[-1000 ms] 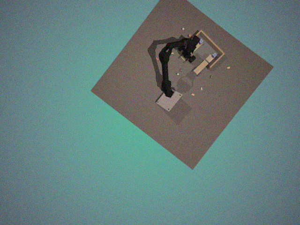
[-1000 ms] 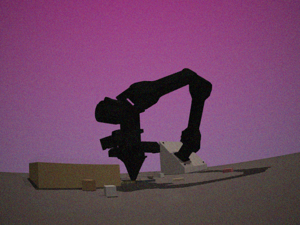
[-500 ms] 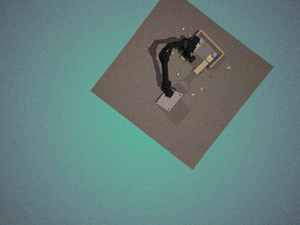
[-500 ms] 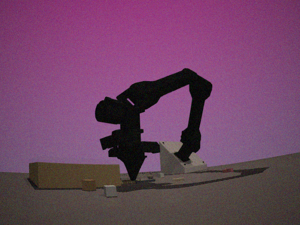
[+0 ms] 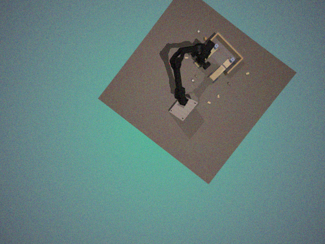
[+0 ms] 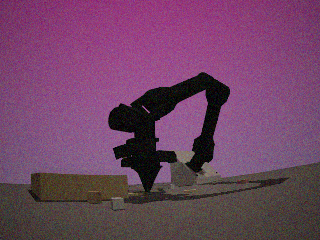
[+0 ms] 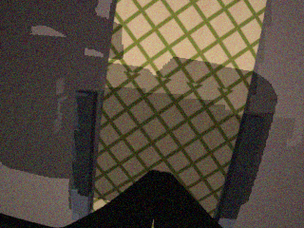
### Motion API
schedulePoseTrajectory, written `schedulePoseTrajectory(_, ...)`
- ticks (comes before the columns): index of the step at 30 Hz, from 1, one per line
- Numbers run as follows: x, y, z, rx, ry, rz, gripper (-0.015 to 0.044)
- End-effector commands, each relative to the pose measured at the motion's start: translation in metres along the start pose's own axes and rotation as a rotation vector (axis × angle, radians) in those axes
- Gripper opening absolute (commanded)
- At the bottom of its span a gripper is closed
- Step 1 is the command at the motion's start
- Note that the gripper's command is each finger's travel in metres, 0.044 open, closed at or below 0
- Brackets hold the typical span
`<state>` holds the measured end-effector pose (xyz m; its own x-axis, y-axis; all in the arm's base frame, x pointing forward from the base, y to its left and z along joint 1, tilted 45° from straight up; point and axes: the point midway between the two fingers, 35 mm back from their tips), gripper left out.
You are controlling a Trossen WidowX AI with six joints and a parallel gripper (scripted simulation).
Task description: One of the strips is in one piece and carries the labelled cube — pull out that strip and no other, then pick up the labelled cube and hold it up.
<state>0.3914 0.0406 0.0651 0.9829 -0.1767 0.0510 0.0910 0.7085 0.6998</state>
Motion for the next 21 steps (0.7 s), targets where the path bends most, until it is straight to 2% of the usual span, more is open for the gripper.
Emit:
schedulePoseTrajectory(1, -0.011, 0.001, -0.005, 0.001, 0.018, -0.011, 0.0000)
schedulePoseTrajectory(21, -0.041, 0.004, -0.006, 0.001, 0.019, -0.012, 0.0000)
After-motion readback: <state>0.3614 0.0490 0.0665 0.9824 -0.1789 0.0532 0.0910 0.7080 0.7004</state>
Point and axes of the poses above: the point midway between the two fingers, 35 mm back from their tips, its own z axis back along the fingers, its own y axis across the jaws, x = y × z, and after that the axes turned 9 degrees about z, right-handed
